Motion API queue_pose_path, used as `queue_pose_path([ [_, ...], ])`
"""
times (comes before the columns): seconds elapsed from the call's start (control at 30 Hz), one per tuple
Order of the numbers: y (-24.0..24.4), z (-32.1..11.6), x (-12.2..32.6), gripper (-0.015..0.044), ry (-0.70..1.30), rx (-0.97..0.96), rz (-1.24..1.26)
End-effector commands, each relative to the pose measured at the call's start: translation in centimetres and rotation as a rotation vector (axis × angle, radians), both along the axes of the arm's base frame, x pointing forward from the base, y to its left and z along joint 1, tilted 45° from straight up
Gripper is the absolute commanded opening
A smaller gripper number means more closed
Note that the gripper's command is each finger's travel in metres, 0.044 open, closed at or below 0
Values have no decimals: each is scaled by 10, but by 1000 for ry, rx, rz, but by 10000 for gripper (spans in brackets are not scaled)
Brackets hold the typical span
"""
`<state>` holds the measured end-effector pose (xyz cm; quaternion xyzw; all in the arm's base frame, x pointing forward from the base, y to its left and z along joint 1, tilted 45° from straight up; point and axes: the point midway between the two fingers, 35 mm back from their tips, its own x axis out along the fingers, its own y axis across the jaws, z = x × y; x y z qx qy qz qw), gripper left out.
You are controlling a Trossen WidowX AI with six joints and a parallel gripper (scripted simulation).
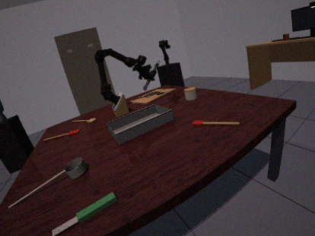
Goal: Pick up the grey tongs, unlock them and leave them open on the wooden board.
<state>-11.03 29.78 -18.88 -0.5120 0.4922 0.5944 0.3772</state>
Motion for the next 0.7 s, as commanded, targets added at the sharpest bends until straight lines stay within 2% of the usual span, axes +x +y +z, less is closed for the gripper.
queue_pose_path([
  [0.0,0,8,0,-150,24,63,-16],
  [0.43,-13,26,3,-150,71,210,-49],
  [0.67,-14,27,3,-150,74,218,-51],
])
